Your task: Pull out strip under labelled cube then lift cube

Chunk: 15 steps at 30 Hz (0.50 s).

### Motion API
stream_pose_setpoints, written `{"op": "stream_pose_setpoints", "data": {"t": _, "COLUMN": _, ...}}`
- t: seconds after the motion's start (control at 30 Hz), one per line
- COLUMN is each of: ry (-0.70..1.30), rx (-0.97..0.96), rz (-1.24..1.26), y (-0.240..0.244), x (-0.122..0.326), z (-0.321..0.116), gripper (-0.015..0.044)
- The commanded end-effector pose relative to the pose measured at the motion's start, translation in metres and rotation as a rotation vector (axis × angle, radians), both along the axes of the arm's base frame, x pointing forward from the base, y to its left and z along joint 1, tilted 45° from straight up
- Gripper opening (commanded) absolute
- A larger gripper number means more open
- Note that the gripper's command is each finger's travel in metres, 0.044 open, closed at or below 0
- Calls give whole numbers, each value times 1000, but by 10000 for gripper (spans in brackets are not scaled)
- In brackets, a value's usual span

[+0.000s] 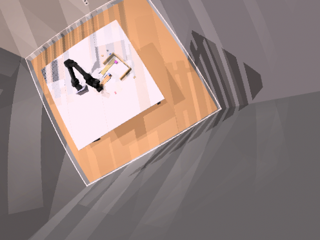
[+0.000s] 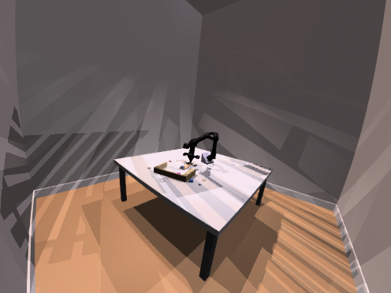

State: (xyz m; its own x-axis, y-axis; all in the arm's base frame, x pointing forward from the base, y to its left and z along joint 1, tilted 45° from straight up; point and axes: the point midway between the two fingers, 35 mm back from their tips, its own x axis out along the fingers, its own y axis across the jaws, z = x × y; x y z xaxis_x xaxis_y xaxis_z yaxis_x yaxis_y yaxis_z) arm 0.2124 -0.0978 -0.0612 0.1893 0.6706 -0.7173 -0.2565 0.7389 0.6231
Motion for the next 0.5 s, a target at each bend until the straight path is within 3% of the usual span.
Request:
{"op": "stream_pose_setpoints", "data": {"t": 0.0, "ry": 25, "rx": 9, "rz": 19, "y": 7, "x": -7, "z": -3, "gripper": 0}}
{"op": "stream_pose_setpoints", "data": {"t": 0.17, "ry": 24, "rx": 7, "rz": 18, "y": -28, "x": -5, "z": 28, "gripper": 0}}
{"op": "stream_pose_setpoints", "data": {"t": 0.3, "ry": 26, "rx": 8, "rz": 19, "y": -29, "x": -6, "z": 30, "gripper": 0}}
{"op": "stream_pose_setpoints", "data": {"t": 0.47, "ry": 58, "rx": 17, "rz": -17, "y": -28, "x": 19, "z": 38, "gripper": 131}}
